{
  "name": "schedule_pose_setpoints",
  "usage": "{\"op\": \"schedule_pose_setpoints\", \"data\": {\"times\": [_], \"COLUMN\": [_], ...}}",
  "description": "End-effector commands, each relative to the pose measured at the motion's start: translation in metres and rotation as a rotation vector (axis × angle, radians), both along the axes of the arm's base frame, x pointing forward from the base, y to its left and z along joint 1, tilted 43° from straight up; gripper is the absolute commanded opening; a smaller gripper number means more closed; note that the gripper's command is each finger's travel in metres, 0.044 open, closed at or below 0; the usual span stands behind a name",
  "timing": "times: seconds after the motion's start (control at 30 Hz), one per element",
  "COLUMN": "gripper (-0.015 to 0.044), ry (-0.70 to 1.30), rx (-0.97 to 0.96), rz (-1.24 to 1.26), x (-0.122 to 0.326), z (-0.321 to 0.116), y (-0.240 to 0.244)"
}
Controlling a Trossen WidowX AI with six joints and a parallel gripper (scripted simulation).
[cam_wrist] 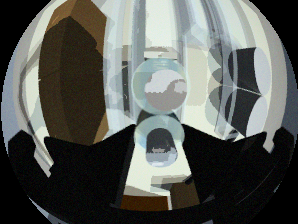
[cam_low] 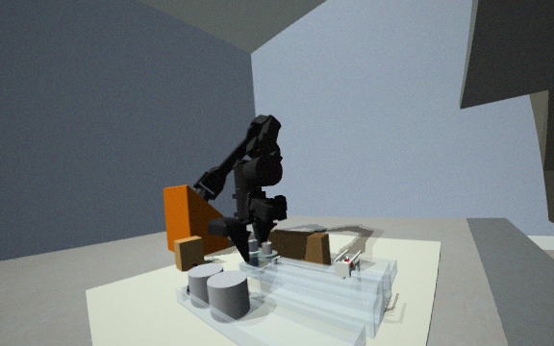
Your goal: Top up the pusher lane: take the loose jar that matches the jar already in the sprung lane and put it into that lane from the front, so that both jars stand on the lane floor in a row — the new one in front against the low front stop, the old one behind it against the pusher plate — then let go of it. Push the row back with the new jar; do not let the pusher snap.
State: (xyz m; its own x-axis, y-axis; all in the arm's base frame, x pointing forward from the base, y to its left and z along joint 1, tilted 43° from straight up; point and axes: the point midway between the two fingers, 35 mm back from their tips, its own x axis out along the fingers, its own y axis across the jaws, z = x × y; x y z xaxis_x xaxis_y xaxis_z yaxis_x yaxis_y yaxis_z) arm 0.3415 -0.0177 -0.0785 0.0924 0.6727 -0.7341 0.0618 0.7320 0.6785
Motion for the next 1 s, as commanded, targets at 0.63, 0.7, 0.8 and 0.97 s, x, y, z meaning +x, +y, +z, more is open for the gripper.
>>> {"op": "schedule_pose_setpoints", "data": {"times": [0.63,0.7,0.8,0.97], "gripper": [0.0297,0.0297,0.0297,0.0297], "ry": [-0.004,-0.004,-0.004,-0.003], "rx": [-0.002,-0.002,-0.002,-0.002], "rz": [0.003,0.003,0.003,0.003], "x": [-0.002,-0.002,-0.007,-0.023], "z": [0.015,0.015,0.014,0.013], "y": [-0.014,-0.014,-0.014,-0.013]}}
